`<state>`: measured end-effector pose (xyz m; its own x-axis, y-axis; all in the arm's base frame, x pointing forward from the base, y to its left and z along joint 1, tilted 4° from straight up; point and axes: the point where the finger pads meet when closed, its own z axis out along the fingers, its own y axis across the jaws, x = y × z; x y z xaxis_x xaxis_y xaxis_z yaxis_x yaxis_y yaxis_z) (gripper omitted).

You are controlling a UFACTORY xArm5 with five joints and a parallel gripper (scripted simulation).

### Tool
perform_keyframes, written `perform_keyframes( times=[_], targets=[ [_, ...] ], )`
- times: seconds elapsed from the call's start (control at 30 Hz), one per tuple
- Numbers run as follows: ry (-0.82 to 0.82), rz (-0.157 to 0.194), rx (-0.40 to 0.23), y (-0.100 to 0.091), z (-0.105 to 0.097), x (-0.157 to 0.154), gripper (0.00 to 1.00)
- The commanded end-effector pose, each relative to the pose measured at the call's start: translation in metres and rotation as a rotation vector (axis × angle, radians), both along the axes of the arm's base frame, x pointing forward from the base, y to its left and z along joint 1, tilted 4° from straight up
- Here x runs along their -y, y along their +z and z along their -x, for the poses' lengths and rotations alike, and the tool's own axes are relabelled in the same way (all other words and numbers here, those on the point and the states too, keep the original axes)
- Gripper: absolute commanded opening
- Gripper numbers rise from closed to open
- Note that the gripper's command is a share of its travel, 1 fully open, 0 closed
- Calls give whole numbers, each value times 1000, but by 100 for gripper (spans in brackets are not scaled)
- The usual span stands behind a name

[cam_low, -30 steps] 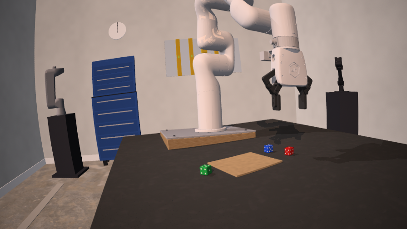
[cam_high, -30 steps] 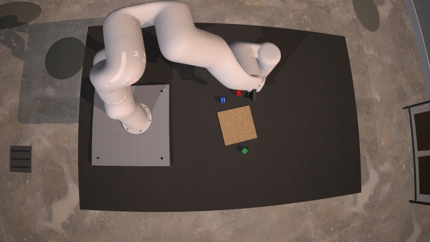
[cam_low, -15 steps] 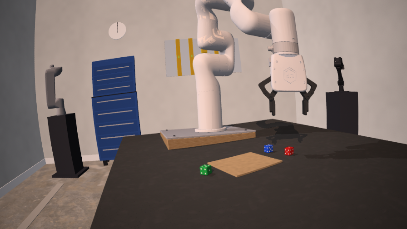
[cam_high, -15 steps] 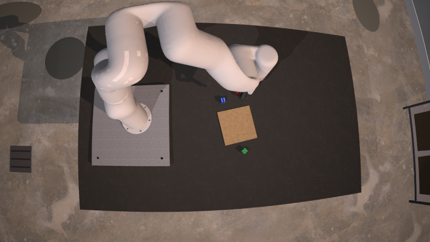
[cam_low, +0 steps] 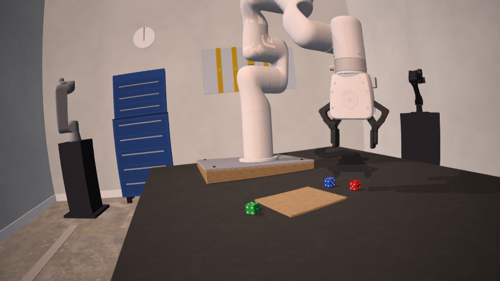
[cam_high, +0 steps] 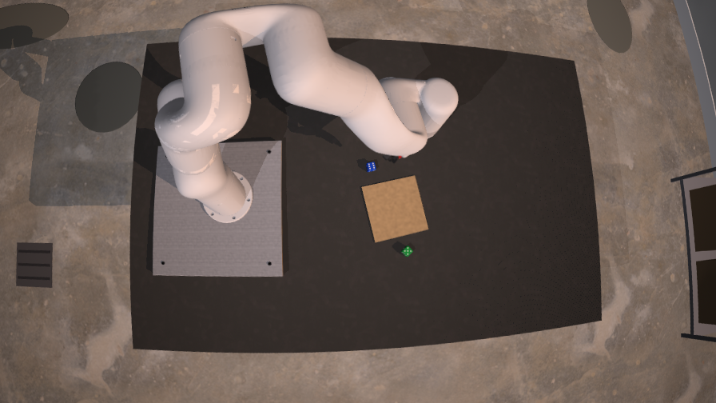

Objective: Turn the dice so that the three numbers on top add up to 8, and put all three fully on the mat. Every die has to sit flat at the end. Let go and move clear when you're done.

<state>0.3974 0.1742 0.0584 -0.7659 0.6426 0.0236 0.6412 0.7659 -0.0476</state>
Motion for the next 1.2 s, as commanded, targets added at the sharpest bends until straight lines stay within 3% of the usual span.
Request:
perform_keyframes(
  times=[0.0, 0.27, 0.3, 1.17],
  targets=[
    [-172, 6, 9, -4, 1, 0, 100],
    [-245, 9, 10, -6, 1, 0, 100],
    [-245, 9, 10, -6, 1, 0, 36],
    [-245, 9, 10, -6, 1, 0, 36]
  ],
)
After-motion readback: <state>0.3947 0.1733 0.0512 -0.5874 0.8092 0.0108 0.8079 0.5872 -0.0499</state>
